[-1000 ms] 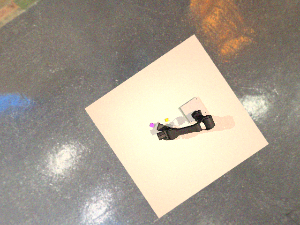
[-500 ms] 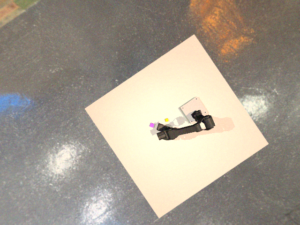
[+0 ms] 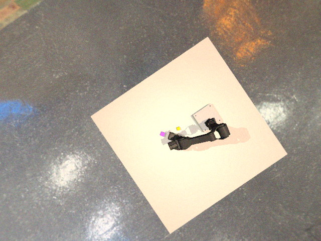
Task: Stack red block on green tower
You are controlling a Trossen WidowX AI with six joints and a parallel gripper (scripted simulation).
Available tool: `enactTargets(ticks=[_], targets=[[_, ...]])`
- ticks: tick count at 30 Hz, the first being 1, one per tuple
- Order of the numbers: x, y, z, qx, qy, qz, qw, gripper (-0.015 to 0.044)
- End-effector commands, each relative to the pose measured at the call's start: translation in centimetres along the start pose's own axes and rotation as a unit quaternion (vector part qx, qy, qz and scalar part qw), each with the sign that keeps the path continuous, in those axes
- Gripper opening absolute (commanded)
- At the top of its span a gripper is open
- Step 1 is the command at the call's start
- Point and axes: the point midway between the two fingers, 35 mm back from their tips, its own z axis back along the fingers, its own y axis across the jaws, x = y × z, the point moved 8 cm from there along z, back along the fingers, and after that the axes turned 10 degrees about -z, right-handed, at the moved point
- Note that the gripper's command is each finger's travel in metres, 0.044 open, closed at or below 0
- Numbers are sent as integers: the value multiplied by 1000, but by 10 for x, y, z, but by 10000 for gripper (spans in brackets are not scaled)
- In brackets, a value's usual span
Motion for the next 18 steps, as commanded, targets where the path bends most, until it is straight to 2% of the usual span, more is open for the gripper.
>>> enactTargets(ticks=[1, 13, 18], targets=[[0, 0, -1, -1, -1, 0, 1000, 131], [0, 0, -1, -1, -1, 0, 1000, 440], [0, 0, -1, -1, -1, 0, 1000, 440]])
